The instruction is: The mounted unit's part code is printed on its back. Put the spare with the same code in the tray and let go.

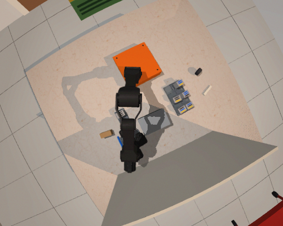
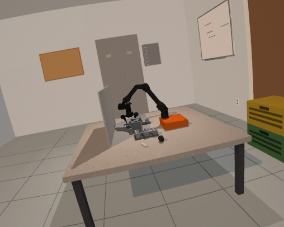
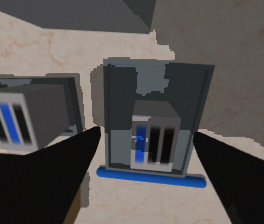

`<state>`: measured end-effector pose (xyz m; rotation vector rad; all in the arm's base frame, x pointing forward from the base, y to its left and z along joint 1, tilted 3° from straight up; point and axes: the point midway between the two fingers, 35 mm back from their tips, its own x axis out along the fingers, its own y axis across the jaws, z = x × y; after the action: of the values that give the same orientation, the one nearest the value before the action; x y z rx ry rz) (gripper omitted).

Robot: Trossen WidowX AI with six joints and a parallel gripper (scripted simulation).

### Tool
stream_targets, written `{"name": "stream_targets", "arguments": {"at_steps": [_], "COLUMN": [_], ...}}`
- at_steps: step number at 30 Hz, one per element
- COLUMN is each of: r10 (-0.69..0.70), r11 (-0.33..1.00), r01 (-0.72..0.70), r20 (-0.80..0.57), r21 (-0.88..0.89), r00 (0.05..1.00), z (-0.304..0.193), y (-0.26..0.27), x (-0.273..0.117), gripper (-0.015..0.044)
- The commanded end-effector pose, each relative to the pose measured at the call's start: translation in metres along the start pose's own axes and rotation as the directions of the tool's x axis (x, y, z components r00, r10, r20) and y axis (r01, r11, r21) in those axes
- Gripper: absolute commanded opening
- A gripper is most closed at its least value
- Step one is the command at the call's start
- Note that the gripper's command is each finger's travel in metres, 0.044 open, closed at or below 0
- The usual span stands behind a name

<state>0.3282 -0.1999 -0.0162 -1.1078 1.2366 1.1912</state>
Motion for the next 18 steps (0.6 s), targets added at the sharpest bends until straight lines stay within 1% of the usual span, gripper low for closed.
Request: {"name": "stream_targets", "arguments": {"at_steps": [1,3,5,18], "r10": [-0.024,-0.023,-0.023,-0.043], "r11": [1.0,1.0,1.0,0.999], "r01": [0.024,0.023,0.023,0.043], "r20": [-0.014,-0.014,-0.014,-0.022], "r21": [0.001,0.002,0.002,0.002], "r00": [1.0,1.0,1.0,0.999], "z": [-0.003,-0.001,0.0,-0.001], "y": [-0.006,-0.002,0.0,-0.003], "x": [-0.055,-0.087,-0.1,-0.097], "gripper": [0.044,0.044,0.044,0.044]}}
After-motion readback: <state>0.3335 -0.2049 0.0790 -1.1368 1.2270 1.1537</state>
